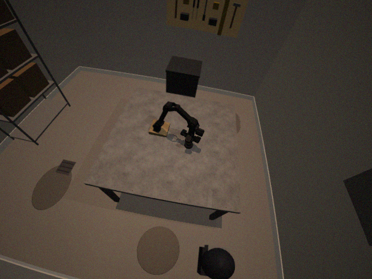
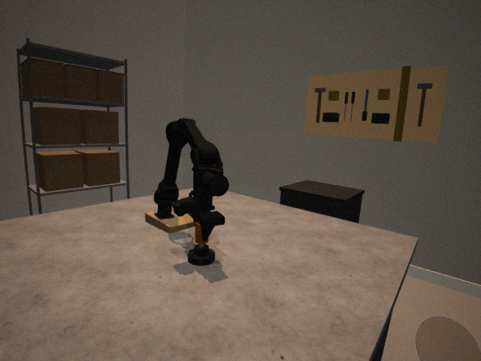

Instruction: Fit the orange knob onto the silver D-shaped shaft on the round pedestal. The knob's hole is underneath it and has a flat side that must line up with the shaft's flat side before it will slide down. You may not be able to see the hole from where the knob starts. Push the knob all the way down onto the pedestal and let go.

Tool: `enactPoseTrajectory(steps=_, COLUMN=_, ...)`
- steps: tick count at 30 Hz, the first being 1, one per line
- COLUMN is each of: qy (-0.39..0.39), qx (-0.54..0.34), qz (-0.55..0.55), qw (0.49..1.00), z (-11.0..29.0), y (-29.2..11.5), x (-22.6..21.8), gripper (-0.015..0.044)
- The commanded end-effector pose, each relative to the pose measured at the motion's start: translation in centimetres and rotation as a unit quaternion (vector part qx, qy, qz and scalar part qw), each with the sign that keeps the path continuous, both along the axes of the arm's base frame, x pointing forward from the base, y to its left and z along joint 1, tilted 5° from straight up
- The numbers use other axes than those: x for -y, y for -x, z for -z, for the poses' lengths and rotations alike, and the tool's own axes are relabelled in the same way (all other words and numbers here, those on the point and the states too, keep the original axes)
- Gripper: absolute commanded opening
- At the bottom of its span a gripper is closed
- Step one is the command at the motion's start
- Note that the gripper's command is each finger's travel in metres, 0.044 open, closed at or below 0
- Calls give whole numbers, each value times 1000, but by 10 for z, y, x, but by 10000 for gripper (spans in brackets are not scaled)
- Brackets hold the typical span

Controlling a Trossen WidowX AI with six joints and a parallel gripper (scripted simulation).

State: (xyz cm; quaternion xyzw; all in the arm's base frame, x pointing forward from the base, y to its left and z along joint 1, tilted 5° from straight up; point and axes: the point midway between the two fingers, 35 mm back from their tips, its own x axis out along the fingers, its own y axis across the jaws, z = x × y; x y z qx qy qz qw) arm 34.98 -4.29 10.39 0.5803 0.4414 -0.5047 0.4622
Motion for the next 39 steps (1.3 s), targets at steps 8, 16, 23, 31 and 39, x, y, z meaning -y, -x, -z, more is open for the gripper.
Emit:
enactPoseTrajectory(steps=8, qy=-3, qx=0, qz=28, qw=1000, z=-5, y=0, x=1, gripper=0)
enactPoseTrajectory(steps=16, qy=-11, qx=-4, qz=106, qw=994, z=-2, y=-1, x=0, gripper=0)
enactPoseTrajectory(steps=23, qy=-11, qx=-4, qz=106, qw=994, z=-1, y=0, x=0, gripper=0)
enactPoseTrajectory(steps=31, qy=-11, qx=-4, qz=106, qw=994, z=0, y=0, x=0, gripper=0)
enactPoseTrajectory(steps=39, qy=-11, qx=-4, qz=106, qw=994, z=1, y=-1, x=0, gripper=0)
